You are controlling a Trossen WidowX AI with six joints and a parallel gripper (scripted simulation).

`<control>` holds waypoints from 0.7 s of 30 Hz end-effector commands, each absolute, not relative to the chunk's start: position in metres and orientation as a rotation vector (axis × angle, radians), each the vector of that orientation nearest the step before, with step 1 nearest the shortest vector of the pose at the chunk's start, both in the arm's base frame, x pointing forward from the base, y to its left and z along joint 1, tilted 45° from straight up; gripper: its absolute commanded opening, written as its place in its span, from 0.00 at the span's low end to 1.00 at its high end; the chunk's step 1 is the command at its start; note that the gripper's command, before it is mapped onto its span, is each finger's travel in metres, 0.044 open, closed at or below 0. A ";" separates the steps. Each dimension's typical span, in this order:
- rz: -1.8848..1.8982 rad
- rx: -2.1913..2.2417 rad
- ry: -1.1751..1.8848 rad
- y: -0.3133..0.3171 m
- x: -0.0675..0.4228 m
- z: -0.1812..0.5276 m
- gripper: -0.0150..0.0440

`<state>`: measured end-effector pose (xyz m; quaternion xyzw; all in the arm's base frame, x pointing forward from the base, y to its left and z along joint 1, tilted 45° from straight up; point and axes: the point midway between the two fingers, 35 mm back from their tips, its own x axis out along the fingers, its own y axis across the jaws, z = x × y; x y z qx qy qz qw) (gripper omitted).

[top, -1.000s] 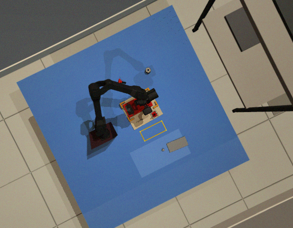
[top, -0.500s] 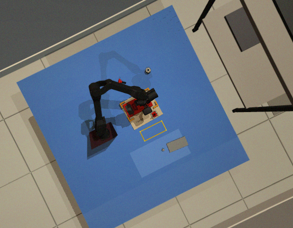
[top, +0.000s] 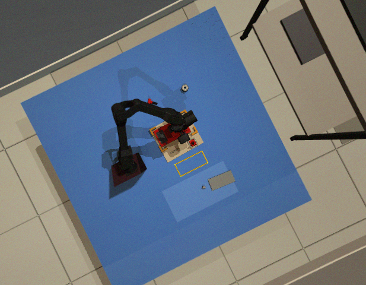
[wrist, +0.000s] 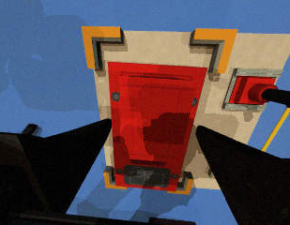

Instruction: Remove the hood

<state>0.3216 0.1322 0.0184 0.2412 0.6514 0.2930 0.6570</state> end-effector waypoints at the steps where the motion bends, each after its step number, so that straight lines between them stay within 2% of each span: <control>1: 0.665 0.551 1.478 0.134 0.321 0.017 1.00; 21: 0.665 0.551 1.478 0.141 0.321 0.010 1.00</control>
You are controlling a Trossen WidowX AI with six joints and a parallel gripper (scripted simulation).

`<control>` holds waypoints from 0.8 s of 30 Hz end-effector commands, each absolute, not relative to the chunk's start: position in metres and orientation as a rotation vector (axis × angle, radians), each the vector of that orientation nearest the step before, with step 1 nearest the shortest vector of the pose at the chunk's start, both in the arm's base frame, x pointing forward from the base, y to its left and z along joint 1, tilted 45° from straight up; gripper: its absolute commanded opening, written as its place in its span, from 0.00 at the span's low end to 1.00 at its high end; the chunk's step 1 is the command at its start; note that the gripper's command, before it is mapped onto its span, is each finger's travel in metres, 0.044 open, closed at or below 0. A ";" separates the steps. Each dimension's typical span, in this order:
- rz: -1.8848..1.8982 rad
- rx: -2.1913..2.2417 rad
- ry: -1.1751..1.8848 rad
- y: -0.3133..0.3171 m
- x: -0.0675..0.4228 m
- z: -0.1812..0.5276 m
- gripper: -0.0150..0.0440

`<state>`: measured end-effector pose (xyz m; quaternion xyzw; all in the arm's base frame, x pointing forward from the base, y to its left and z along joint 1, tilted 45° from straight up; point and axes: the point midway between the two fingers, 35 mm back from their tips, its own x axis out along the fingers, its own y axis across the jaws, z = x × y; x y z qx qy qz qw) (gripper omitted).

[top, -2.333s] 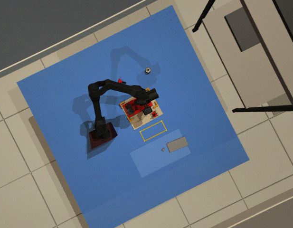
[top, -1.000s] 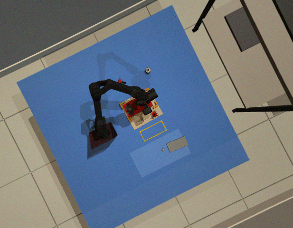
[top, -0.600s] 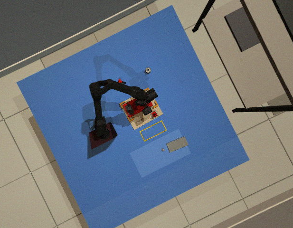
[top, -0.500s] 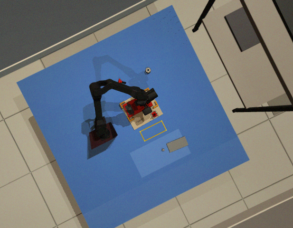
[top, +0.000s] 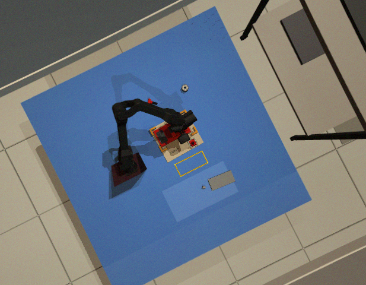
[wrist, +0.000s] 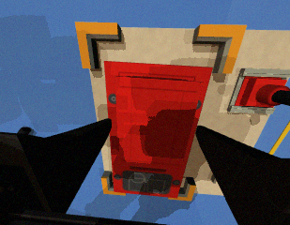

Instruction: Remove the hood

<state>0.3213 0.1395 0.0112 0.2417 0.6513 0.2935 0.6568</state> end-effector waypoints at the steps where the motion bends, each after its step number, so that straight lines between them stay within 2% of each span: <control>1: 0.665 0.551 1.478 0.141 0.321 0.010 1.00; 7: 0.665 0.551 1.478 0.144 0.321 0.008 1.00; 11: 0.665 0.548 1.475 0.142 0.321 0.009 0.82; 20: 0.665 0.548 1.475 0.142 0.321 0.009 0.72; 24: 0.665 0.548 1.476 0.141 0.321 0.010 0.54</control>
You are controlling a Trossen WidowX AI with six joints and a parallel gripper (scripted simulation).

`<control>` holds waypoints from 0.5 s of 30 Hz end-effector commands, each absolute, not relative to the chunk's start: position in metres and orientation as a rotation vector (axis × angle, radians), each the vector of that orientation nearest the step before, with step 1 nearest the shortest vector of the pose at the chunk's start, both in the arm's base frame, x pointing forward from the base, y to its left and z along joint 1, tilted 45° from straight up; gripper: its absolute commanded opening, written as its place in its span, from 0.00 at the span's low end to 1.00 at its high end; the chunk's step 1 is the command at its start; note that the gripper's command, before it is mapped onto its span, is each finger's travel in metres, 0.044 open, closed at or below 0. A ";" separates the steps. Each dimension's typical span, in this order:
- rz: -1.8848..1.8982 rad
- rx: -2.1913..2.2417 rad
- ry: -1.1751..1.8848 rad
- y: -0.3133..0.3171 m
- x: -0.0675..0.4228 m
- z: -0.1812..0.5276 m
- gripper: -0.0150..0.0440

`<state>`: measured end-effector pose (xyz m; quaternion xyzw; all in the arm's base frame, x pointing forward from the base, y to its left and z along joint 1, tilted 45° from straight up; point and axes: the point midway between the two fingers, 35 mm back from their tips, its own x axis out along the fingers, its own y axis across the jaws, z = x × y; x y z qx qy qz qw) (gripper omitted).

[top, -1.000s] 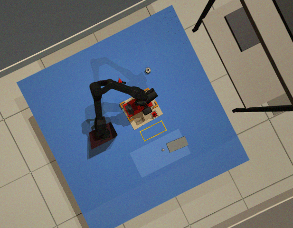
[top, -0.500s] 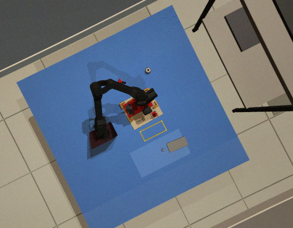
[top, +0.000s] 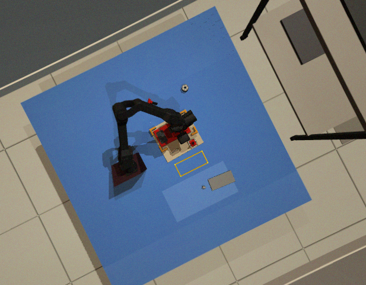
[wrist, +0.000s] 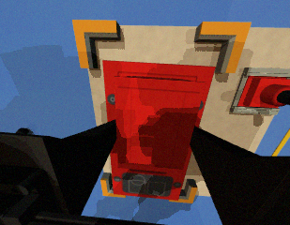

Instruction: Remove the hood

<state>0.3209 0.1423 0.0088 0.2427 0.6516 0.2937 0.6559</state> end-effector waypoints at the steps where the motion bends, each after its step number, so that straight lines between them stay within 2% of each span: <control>1: 0.665 0.548 1.476 0.141 0.321 0.010 0.50; 7: 0.665 0.548 1.476 0.138 0.321 0.013 0.25; 15: 0.665 0.548 1.476 0.134 0.322 0.016 0.25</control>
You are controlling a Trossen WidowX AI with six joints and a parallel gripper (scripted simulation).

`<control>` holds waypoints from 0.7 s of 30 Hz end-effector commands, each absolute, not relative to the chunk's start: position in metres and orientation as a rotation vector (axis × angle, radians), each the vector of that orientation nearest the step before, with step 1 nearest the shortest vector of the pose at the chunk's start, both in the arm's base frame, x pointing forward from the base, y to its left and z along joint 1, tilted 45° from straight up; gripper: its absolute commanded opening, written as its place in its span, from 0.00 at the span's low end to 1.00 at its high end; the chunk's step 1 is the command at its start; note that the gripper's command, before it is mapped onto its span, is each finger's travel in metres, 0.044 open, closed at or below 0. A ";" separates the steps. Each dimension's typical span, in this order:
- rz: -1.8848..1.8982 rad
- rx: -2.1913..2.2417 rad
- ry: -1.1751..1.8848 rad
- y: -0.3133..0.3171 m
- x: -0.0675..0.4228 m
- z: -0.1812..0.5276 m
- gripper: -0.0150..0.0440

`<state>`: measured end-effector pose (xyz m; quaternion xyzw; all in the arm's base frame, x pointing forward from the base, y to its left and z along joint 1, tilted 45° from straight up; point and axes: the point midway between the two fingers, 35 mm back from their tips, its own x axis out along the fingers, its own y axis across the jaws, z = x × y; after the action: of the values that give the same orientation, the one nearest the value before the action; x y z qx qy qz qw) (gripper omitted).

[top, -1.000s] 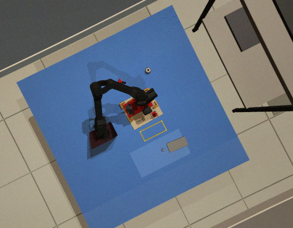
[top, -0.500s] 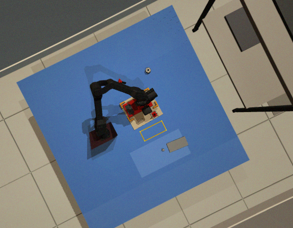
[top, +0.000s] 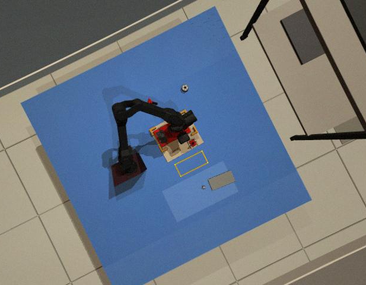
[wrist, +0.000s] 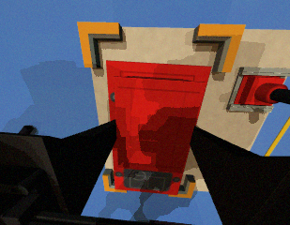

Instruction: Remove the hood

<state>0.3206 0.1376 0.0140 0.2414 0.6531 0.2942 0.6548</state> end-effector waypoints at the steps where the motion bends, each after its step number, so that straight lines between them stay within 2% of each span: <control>1: 0.665 0.548 1.476 0.134 0.322 0.017 0.25; 21: 0.665 0.548 1.476 0.125 0.322 0.026 0.25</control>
<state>0.3206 0.1277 0.0234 0.2414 0.6541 0.2933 0.6542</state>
